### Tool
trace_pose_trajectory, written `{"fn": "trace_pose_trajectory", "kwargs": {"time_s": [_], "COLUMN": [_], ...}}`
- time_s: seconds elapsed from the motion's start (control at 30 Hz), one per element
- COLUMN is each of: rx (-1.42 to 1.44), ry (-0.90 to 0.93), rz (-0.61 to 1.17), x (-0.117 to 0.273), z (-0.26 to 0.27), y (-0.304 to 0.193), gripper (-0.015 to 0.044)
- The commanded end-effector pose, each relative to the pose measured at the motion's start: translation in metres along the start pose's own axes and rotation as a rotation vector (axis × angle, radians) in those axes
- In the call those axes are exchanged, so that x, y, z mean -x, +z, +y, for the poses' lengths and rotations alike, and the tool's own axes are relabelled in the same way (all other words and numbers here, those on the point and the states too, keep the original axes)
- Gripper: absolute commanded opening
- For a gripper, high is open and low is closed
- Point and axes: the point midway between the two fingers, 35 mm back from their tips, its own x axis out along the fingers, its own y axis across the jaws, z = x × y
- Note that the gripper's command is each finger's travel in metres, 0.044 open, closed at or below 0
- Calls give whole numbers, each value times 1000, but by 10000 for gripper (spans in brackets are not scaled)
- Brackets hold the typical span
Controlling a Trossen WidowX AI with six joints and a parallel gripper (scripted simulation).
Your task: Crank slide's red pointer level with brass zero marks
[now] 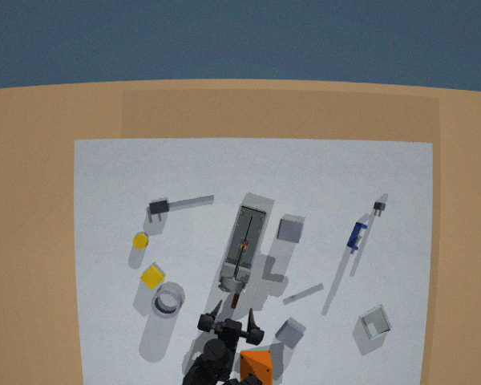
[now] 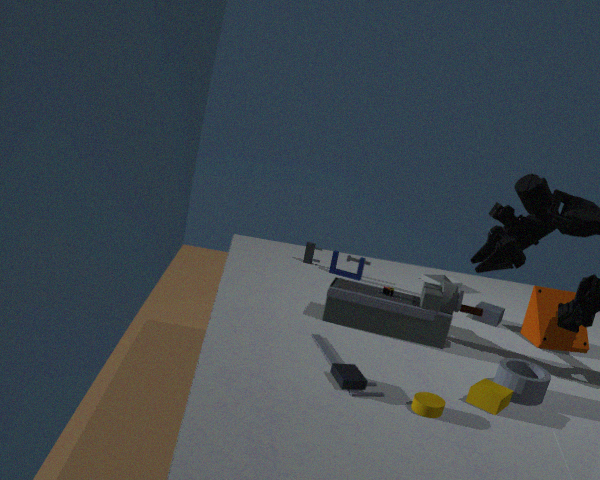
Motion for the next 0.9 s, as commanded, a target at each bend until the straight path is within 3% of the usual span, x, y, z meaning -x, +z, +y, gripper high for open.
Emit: {"fn": "trace_pose_trajectory", "kwargs": {"time_s": [0.0, 0.87], "rx": [-4, -6], "ry": [-6, 1], "rz": [0, -3], "x": [-13, -54], "z": [-1, 0], "y": [-13, -57], "gripper": [440, 440]}}
